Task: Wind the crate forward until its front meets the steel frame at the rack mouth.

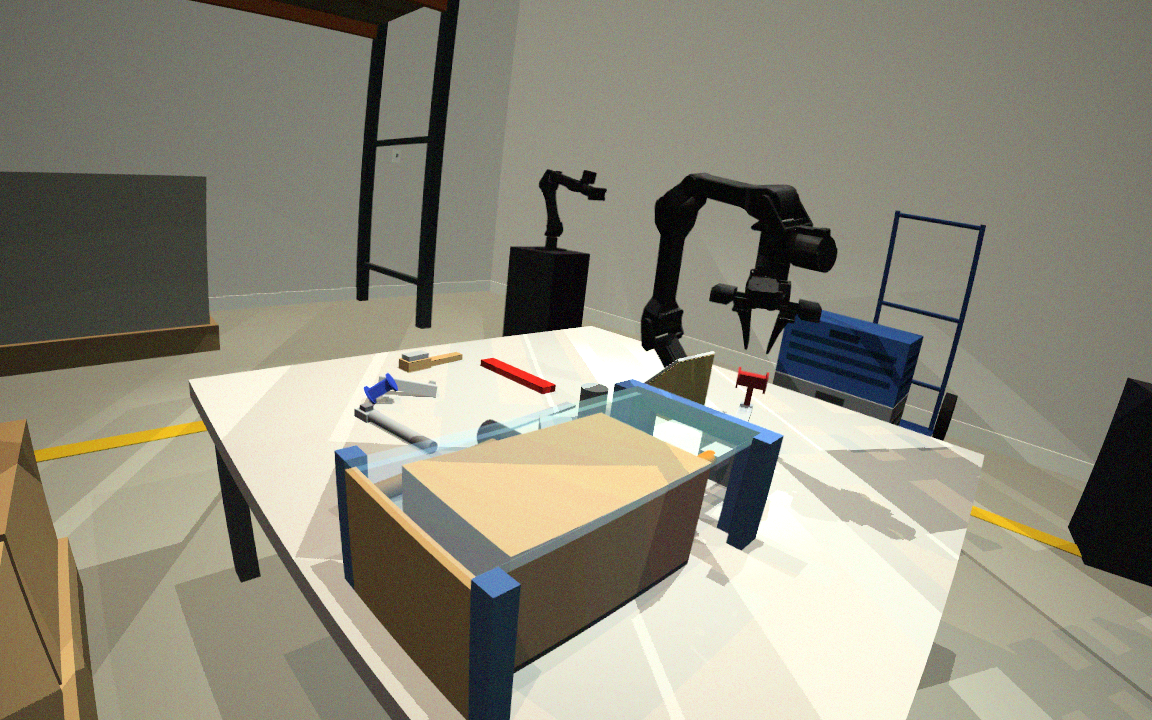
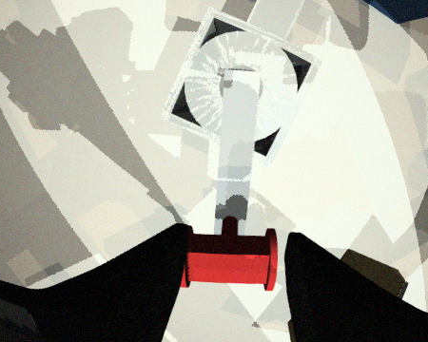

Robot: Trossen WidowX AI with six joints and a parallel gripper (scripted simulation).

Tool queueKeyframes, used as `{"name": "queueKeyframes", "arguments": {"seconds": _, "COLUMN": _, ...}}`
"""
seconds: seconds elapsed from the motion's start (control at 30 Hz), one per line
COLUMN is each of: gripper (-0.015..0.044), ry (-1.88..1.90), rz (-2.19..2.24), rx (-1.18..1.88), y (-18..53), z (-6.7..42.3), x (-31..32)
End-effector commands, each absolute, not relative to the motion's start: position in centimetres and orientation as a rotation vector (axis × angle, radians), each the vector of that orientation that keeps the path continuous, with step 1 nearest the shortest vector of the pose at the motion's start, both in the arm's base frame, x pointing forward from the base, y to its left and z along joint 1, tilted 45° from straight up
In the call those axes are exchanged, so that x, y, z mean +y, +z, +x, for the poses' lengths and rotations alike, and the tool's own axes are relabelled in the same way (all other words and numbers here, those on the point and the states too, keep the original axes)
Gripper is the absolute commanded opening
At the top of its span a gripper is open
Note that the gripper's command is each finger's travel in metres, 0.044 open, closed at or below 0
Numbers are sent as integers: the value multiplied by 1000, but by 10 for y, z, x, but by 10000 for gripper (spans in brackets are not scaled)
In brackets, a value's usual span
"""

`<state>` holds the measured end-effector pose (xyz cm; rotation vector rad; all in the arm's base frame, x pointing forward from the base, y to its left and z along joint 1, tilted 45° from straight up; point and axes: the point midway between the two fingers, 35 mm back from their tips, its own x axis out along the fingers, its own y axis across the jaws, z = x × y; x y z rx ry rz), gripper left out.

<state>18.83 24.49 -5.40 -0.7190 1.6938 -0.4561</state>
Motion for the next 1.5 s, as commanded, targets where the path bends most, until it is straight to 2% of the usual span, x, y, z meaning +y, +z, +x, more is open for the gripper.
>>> {"name": "queueKeyframes", "arguments": {"seconds": 0.0, "gripper": 46, "ry": -456, "rz": -718, "rx": 1694, "y": -54, "z": 188, "x": 245}}
{"name": "queueKeyframes", "arguments": {"seconds": 0.07, "gripper": 0, "ry": -456, "rz": -718, "rx": 1694, "y": -54, "z": 188, "x": 245}}
{"name": "queueKeyframes", "arguments": {"seconds": 1.47, "gripper": 0, "ry": -456, "rz": -718, "rx": 1694, "y": -54, "z": 188, "x": 245}}
